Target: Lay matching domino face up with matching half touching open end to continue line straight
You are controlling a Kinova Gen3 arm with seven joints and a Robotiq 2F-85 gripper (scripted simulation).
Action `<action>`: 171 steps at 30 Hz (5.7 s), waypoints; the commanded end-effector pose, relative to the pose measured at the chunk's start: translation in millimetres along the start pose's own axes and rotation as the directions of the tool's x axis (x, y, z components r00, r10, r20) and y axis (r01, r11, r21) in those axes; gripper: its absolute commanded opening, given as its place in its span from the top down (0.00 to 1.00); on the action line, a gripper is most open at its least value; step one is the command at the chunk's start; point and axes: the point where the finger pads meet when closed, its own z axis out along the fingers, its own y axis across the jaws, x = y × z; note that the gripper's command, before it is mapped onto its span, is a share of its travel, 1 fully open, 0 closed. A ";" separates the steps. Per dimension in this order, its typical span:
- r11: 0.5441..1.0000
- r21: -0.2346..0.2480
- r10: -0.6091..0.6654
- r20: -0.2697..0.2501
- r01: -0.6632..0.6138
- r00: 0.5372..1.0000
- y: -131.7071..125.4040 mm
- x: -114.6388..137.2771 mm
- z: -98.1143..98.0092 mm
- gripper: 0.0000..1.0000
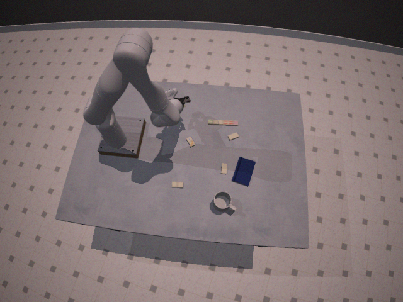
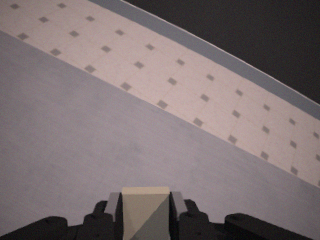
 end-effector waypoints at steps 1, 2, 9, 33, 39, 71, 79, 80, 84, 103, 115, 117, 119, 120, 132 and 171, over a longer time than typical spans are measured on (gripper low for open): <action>0.971 -0.155 0.156 -0.155 -0.180 0.975 -5.0 -0.8 -0.1 0.71; 0.971 -0.155 0.156 -0.155 -0.180 0.975 -5.0 -0.8 -0.1 0.71; 0.870 -0.257 0.327 -0.337 -0.421 0.883 -8.7 -5.0 2.8 0.71; 0.697 -0.319 0.419 -0.546 -0.643 0.726 -4.3 -2.5 -1.9 0.71; 0.677 -0.320 0.427 -0.563 -0.663 0.707 -4.2 -2.9 -2.2 0.71; 0.662 -0.320 0.433 -0.576 -0.678 0.694 -4.3 -3.6 -2.0 0.71; 0.662 -0.320 0.433 -0.576 -0.678 0.694 -6.1 -7.2 2.0 0.71; 0.662 -0.320 0.433 -0.576 -0.678 0.694 -6.6 -8.1 2.9 0.71; 0.662 -0.320 0.433 -0.576 -0.678 0.694 -8.8 -12.4 7.7 0.71; 0.662 -0.320 0.433 -0.576 -0.678 0.694 -24.4 -43.6 41.9 0.71; 0.662 -0.320 0.433 -0.576 -0.678 0.694 -32.5 -59.6 59.5 0.71; 0.662 -0.320 0.433 -0.576 -0.678 0.694 -33.5 -61.6 61.7 0.71; 0.662 -0.320 0.433 -0.576 -0.678 0.694 -34.4 -63.3 63.5 0.71; 0.662 -0.320 0.433 -0.576 -0.678 0.694 -34.7 -63.9 64.3 0.71; 0.662 -0.320 0.433 -0.576 -0.678 0.694 -35.8 -66.2 66.7 0.71; 0.662 -0.320 0.433 -0.576 -0.678 0.694 -35.8 -66.2 66.7 0.53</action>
